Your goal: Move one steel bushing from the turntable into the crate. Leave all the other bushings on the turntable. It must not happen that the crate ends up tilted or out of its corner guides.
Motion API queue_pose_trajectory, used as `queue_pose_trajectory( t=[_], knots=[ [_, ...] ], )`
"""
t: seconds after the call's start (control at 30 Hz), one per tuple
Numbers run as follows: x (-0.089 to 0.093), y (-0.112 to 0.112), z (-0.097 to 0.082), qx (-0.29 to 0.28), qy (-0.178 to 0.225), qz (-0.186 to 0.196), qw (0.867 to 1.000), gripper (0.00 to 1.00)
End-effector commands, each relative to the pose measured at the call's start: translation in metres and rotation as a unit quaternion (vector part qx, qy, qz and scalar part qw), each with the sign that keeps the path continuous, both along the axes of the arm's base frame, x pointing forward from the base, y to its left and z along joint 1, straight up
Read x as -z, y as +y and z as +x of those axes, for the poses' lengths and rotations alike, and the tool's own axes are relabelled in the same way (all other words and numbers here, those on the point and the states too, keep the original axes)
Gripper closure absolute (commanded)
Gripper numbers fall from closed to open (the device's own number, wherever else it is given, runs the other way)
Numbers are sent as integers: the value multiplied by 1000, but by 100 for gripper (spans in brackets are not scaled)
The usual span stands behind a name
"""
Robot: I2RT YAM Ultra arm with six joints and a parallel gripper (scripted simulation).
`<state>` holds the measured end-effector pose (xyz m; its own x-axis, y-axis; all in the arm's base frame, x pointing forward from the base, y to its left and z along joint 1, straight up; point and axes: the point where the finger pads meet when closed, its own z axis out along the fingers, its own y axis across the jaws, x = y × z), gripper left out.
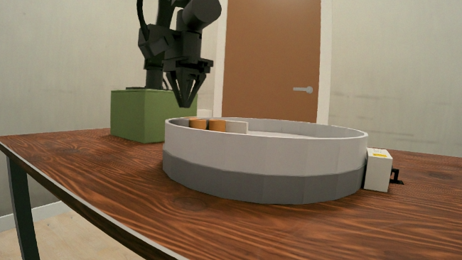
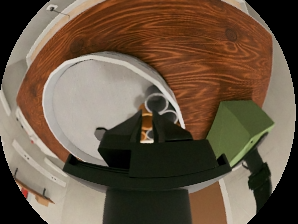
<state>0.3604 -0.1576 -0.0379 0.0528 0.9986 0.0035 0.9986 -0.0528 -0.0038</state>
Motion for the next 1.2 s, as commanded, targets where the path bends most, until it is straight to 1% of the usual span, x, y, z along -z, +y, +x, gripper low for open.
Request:
queue_pose_trajectory(
  t=[0.0,0.37,0.57,1.17],
  knots=[
    [-15,-4,11,1,-17,-10,1000,85],
    [-15,-4,11,1,-17,-10,1000,85],
    [-19,-4,13,1,-24,-13,1000,85],
    [-19,-4,14,0,-26,-14,1000,85]
  ],
)
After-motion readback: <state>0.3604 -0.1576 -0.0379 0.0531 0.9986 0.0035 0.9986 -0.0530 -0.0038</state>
